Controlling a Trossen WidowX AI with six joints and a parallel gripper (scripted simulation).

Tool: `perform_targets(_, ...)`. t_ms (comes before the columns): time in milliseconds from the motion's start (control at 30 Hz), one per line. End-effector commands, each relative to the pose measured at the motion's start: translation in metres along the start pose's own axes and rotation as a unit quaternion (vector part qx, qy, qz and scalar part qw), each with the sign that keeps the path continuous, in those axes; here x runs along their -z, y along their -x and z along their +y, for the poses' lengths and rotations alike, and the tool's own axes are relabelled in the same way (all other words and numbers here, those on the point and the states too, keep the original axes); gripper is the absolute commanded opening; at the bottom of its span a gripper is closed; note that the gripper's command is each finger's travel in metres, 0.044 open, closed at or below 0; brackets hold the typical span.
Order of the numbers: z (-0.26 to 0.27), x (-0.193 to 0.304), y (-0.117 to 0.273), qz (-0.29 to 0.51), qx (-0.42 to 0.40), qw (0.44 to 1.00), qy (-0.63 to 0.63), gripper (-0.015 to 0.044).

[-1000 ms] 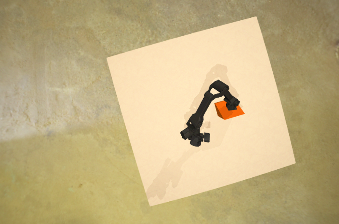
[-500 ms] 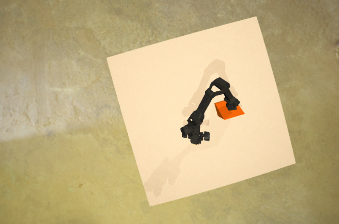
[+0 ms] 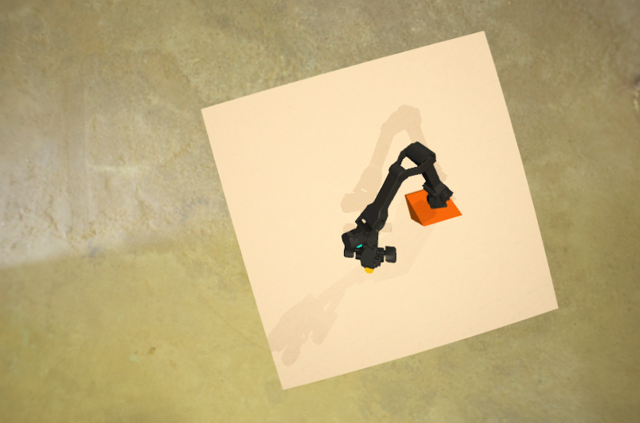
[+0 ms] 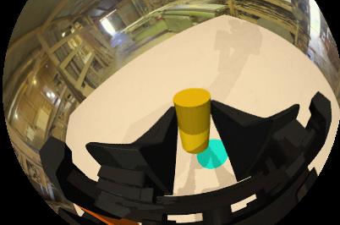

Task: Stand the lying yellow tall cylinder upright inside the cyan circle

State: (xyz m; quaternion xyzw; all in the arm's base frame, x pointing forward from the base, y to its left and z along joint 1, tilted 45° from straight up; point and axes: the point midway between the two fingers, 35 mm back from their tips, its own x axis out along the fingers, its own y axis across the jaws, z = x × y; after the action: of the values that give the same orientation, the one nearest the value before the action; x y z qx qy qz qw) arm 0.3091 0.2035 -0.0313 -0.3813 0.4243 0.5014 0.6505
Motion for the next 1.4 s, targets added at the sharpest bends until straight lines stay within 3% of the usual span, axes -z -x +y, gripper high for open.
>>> perform_targets(0, 0.0, -0.002, 0.004, -0.021, 0.004, 1.0, 0.01, 0.0105)
perform_targets(1367, 0.005, -0.001, 0.032, -0.162, 0.05, 0.983, 0.078, 0.0105)
